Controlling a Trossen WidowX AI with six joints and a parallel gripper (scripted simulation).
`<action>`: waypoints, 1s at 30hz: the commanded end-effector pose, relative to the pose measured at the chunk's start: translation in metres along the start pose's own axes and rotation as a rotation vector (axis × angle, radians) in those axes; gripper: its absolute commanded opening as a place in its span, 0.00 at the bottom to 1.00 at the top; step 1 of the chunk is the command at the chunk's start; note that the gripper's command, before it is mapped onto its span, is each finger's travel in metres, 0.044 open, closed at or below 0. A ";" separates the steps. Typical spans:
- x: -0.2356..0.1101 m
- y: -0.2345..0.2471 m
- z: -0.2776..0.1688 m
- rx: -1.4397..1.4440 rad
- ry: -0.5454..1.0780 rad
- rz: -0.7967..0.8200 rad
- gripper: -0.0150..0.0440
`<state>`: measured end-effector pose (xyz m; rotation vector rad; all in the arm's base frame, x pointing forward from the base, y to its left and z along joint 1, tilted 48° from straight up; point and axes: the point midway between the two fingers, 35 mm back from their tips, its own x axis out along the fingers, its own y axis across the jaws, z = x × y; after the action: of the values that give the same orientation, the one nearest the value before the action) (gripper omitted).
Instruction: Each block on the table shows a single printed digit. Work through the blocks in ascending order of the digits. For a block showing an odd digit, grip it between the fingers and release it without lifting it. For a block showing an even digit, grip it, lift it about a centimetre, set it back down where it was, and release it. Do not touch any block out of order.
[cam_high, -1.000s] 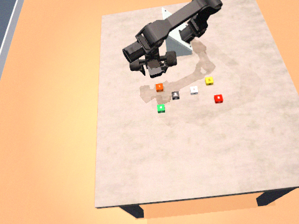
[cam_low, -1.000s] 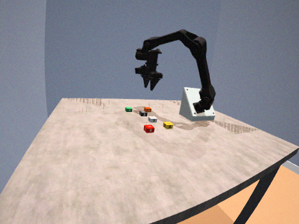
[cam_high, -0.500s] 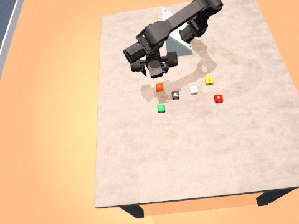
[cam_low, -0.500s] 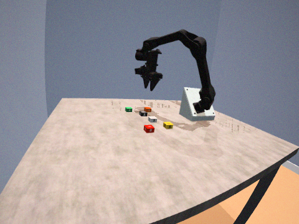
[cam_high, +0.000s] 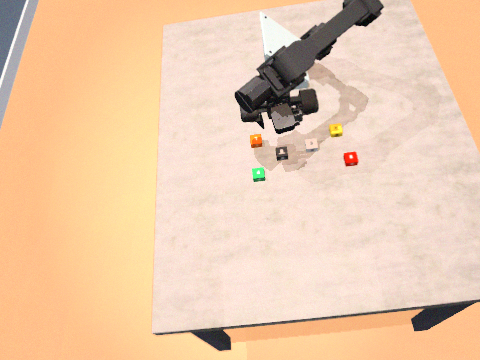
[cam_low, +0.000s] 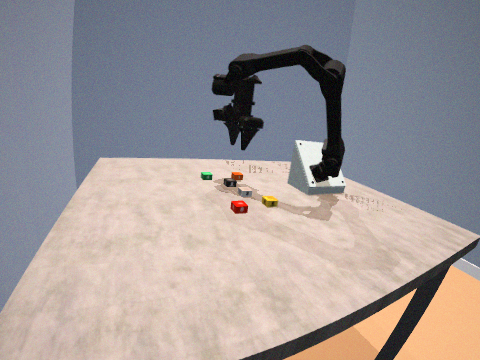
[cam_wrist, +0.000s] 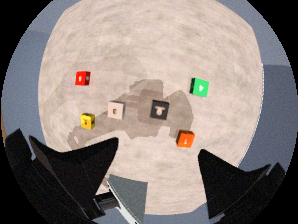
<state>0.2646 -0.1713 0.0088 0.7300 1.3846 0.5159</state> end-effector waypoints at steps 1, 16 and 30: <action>0.001 0.002 0.000 0.006 -0.002 0.006 0.93; -0.001 0.040 0.006 0.007 -0.002 0.006 0.93; 0.000 0.093 0.006 0.007 -0.001 0.011 0.93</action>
<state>0.2791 -0.1109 0.0746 0.7351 1.3840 0.5182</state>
